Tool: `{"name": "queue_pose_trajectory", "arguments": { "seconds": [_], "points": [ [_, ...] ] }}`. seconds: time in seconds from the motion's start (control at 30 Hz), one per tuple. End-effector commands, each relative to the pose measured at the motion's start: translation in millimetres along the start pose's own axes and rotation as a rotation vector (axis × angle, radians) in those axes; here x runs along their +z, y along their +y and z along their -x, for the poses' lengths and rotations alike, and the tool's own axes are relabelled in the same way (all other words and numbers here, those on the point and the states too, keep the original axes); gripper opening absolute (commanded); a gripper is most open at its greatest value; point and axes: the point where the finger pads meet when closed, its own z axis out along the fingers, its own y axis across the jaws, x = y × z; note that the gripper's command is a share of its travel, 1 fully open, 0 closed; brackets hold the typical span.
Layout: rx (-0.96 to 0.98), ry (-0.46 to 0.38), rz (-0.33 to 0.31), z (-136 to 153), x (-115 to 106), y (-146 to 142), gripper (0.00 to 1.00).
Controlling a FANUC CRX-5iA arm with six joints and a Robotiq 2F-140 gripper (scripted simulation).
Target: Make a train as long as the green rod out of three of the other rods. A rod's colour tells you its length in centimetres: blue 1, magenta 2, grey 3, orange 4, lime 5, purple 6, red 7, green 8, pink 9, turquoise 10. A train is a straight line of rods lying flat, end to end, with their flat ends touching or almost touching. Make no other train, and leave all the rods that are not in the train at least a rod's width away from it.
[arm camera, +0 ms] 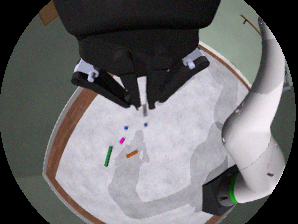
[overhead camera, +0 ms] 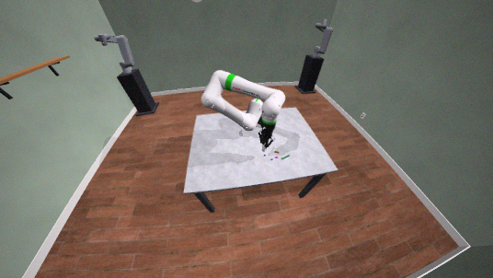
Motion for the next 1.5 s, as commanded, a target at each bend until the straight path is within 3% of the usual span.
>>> {"name": "queue_pose_trajectory", "arguments": {
  "seconds": [0.0, 0.4, 0.73, 1.47],
  "points": [
    [0.002, 0.000, 0.001, 0, 6, 0, 0.03],
    [0.002, 0.000, 0.001, -2, 54, 1, 0.03],
    [0.002, 0.000, 0.001, -2, 80, 1, 0.03],
    [0.002, 0.000, 0.001, -2, 85, 2, 0.03]
  ]
}}
